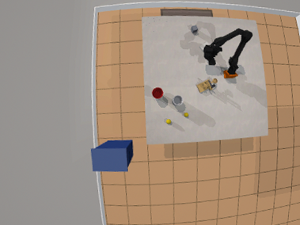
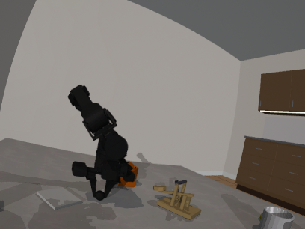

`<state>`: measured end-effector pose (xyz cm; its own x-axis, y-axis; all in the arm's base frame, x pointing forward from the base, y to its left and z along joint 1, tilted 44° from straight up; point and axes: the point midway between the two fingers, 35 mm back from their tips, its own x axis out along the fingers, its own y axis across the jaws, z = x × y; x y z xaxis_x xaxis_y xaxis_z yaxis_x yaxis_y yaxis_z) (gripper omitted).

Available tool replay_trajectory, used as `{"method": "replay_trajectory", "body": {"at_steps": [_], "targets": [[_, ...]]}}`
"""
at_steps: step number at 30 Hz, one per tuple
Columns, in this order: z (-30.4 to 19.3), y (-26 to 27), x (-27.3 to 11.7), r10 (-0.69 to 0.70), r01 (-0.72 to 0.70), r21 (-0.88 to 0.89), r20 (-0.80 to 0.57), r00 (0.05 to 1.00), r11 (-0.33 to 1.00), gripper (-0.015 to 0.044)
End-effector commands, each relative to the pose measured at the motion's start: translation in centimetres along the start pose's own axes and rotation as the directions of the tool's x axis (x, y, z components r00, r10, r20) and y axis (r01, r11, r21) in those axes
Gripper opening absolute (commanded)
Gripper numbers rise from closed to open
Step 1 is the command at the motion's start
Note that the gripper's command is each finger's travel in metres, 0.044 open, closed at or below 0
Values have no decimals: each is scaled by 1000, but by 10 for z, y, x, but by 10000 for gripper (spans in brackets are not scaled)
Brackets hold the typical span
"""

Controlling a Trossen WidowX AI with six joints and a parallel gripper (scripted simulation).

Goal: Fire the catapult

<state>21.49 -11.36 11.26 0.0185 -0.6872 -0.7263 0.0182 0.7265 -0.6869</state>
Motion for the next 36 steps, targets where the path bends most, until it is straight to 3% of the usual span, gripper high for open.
{"method": "replay_trajectory", "body": {"at_steps": [1,18,23,36], "targets": [[5,0,-21,9,-9,-3,18,1000,1000,0],[-9,-8,-110,15,-12,-52,44,999,999,0],[-8,-5,-111,17,-14,-63,42,999,998,0],[11,62,-109,46,-50,-213,-26,999,976,0]]}}
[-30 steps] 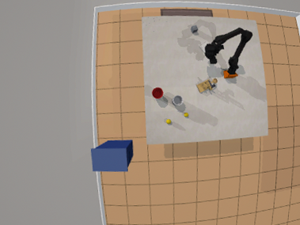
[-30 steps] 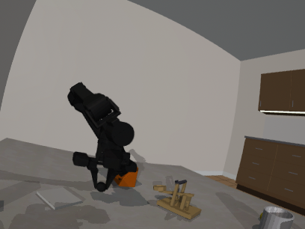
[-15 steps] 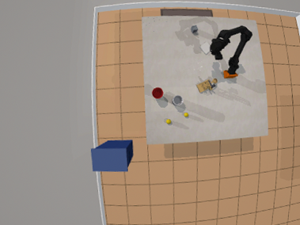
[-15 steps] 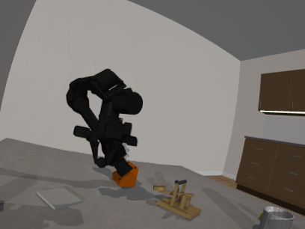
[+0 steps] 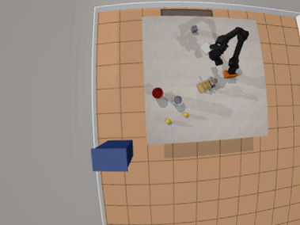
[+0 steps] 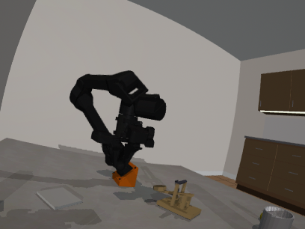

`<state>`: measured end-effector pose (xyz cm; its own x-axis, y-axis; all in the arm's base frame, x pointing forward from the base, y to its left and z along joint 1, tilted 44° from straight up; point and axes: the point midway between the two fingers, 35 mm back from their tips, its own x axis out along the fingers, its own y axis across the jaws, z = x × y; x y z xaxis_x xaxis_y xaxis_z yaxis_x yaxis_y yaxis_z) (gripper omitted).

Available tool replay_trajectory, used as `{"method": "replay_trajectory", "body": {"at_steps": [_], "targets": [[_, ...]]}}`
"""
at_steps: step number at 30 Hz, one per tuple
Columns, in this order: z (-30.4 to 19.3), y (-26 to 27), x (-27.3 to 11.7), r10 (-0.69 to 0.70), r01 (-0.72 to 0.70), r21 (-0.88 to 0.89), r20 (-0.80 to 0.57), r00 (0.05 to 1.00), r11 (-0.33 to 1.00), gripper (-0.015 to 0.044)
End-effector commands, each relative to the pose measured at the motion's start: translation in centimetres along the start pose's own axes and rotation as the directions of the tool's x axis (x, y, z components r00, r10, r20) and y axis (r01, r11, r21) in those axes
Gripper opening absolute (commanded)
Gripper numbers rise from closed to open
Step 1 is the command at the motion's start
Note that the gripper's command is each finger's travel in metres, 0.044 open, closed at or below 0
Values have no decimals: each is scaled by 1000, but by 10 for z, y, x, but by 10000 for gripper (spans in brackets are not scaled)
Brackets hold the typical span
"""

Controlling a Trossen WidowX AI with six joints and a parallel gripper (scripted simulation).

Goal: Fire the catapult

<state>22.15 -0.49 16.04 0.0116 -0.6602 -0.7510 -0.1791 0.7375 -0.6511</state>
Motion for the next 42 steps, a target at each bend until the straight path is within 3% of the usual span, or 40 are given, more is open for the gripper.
{"method": "replay_trajectory", "body": {"at_steps": [1,20,42], "targets": [[8,19,1,15,-16,-23,-23,1000,1000,0],[20,110,16,9,-30,-118,-175,985,993,0],[-1,194,43,-88,26,-187,-330,940,982,0]]}}
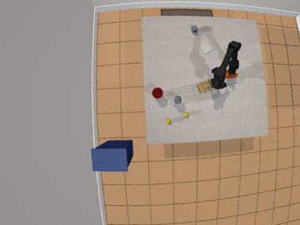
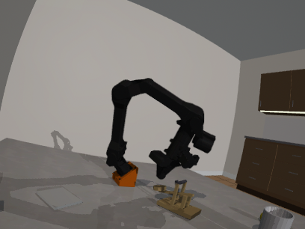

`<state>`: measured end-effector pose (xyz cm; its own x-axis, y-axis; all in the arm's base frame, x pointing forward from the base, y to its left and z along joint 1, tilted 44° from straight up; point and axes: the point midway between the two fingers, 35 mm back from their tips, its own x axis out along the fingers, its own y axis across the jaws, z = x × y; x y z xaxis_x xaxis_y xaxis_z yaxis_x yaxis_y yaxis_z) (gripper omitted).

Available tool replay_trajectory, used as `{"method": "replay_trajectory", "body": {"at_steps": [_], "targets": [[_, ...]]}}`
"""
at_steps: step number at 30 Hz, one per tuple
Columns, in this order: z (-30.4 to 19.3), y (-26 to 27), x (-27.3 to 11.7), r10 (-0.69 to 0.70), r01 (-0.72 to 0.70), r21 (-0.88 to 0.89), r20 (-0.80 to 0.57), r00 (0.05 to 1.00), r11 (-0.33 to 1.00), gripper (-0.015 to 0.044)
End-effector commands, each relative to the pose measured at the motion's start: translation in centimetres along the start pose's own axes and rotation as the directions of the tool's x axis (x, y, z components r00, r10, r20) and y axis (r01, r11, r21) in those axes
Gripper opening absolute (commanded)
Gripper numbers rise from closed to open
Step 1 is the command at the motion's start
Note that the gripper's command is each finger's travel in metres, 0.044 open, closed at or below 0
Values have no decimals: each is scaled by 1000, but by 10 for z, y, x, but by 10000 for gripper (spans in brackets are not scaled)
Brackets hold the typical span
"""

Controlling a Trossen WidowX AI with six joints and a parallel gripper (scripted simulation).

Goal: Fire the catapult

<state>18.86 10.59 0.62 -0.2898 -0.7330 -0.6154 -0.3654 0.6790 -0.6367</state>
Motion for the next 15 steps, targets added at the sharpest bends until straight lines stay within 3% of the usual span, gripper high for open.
{"method": "replay_trajectory", "body": {"at_steps": [1,15], "targets": [[1,6,2,2,-2,6,-8,1000,1000,0],[8,5,21,1,-1,7,-8,1000,1000,0]]}}
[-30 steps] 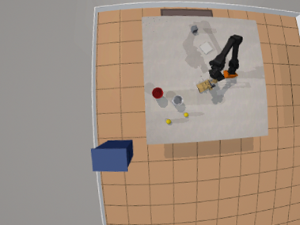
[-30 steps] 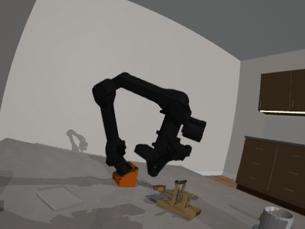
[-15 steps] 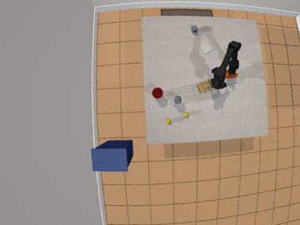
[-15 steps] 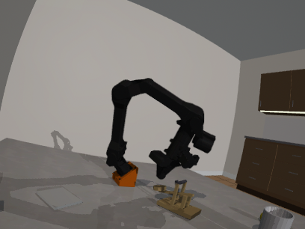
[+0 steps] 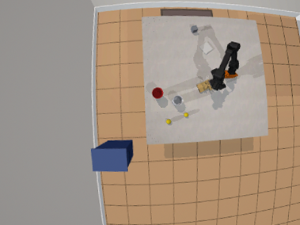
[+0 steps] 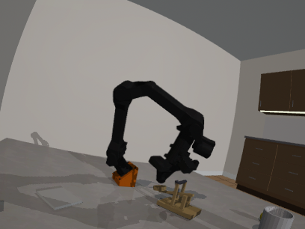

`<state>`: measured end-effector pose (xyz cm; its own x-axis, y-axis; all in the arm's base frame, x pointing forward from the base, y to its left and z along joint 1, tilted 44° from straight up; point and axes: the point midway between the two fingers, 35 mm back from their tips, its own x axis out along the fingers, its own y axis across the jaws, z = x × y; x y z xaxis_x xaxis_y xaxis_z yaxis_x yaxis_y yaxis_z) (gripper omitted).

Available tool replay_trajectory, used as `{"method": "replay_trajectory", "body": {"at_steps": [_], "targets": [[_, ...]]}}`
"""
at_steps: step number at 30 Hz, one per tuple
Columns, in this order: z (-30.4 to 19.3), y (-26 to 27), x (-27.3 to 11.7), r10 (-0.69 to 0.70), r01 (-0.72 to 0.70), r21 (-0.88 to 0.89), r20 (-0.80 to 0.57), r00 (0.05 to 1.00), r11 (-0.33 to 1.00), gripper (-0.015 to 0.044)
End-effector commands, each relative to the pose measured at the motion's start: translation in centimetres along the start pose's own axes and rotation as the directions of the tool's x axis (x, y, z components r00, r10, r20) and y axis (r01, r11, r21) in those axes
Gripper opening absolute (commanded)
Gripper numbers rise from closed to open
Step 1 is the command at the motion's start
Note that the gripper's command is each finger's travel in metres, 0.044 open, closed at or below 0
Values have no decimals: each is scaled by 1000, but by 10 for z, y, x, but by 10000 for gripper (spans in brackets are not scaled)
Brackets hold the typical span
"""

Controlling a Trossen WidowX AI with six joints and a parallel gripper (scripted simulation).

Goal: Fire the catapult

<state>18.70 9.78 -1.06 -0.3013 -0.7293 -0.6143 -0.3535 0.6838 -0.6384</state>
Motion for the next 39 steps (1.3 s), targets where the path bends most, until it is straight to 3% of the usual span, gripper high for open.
{"method": "replay_trajectory", "body": {"at_steps": [1,12,22,29,34,39], "targets": [[2,-1,6,-5,5,-5,2,1000,1000,0],[3,-1,8,0,0,1,-1,1000,1000,0],[3,-1,5,3,-3,2,4,1000,1000,262],[-36,-2,-87,121,-120,-16,176,977,993,440],[-25,1,-83,115,-112,-31,193,974,993,440],[12,11,-99,156,-126,-110,329,931,986,440]]}}
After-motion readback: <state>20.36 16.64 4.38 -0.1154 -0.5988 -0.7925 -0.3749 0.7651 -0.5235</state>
